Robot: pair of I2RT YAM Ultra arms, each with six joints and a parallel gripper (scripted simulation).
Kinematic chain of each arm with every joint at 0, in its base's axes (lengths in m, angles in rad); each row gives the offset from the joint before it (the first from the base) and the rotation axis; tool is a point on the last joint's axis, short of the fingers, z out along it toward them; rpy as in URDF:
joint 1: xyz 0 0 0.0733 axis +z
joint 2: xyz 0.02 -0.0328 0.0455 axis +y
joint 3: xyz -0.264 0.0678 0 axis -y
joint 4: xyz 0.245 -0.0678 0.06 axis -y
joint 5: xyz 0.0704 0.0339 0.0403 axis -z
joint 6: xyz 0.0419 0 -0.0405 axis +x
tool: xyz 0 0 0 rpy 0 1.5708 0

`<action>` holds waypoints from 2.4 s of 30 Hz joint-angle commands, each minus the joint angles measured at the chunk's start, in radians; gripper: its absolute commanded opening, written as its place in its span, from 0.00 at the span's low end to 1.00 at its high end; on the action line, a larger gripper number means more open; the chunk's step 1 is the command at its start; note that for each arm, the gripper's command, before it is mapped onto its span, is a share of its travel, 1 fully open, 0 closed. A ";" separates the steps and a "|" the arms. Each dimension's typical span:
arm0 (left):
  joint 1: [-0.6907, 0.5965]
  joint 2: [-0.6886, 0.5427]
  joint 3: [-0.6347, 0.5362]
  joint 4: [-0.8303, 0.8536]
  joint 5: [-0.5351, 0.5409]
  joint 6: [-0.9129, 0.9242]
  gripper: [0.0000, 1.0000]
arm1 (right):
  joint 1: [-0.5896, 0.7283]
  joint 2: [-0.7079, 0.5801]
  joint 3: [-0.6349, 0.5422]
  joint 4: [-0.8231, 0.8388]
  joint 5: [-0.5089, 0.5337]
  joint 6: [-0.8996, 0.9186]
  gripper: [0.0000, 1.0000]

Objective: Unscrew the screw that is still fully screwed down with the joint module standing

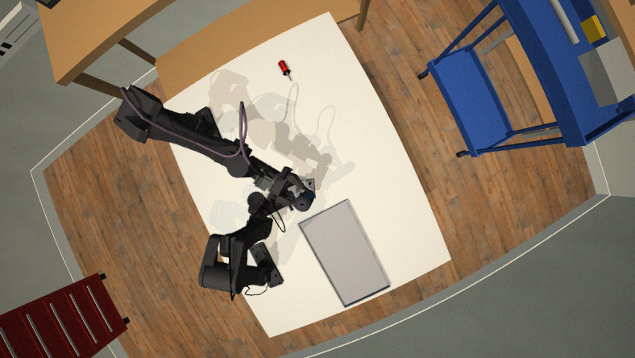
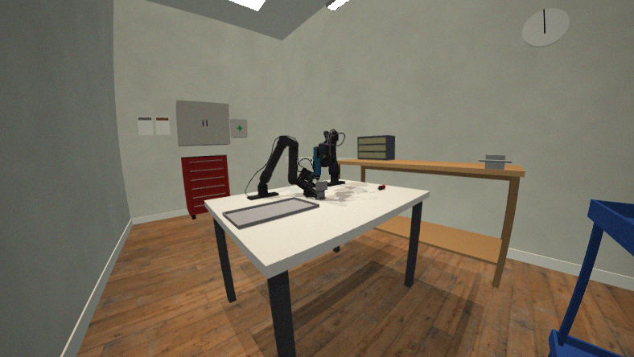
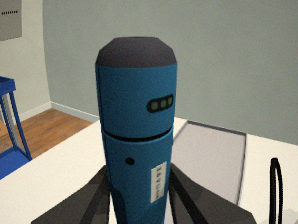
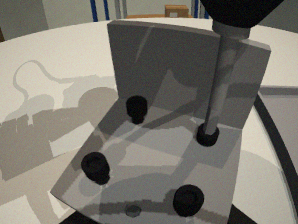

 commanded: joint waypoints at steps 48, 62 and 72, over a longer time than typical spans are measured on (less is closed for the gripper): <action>-0.003 0.024 -0.017 0.178 -0.002 0.000 0.42 | -0.001 -0.006 0.004 0.013 0.002 -0.001 0.59; -0.003 0.054 -0.021 0.225 -0.002 0.001 0.42 | -0.001 -0.006 0.004 0.013 0.002 -0.001 0.59; -0.003 0.068 -0.024 0.249 -0.002 0.001 0.42 | -0.001 -0.006 0.004 0.013 0.002 -0.001 0.59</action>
